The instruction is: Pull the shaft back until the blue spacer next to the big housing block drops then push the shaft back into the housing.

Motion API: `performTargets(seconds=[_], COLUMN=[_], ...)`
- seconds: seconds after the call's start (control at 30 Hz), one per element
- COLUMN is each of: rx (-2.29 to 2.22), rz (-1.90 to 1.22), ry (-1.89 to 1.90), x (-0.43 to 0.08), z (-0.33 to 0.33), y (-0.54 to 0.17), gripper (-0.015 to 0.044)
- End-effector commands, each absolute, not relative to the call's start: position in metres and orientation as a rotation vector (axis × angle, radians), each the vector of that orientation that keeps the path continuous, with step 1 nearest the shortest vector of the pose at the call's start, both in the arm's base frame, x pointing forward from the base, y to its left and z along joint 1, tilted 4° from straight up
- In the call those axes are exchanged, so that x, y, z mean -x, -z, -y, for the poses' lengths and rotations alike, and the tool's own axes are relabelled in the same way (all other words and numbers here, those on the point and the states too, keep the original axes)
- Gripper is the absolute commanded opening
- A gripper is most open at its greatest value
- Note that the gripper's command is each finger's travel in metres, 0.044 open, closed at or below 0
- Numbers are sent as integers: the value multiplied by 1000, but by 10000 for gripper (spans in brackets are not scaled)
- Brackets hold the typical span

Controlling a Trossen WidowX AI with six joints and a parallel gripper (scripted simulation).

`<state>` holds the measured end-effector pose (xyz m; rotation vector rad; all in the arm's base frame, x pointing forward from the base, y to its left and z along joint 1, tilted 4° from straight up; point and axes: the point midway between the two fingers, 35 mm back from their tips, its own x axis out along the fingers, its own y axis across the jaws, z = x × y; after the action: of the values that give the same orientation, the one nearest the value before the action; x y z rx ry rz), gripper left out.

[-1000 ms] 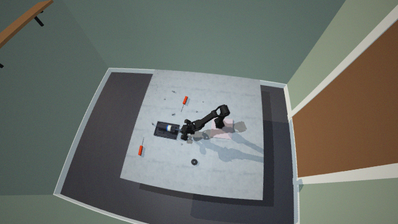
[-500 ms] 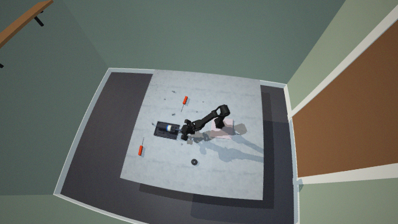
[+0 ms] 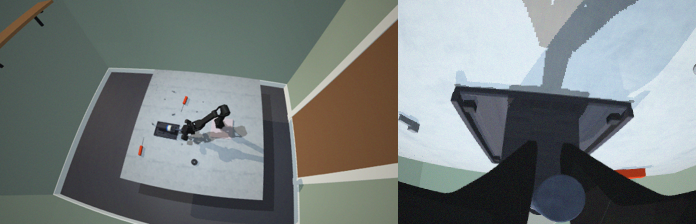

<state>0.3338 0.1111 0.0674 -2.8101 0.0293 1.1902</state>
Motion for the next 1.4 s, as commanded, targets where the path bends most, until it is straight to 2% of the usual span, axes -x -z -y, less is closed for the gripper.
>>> performTargets(seconds=[0.0, 1.37], rx=[2806, 2806], rz=[-33, -33], ry=[-1189, -1189], x=[-333, -329], z=[-111, -111], y=[-67, -67], gripper=[0, 0])
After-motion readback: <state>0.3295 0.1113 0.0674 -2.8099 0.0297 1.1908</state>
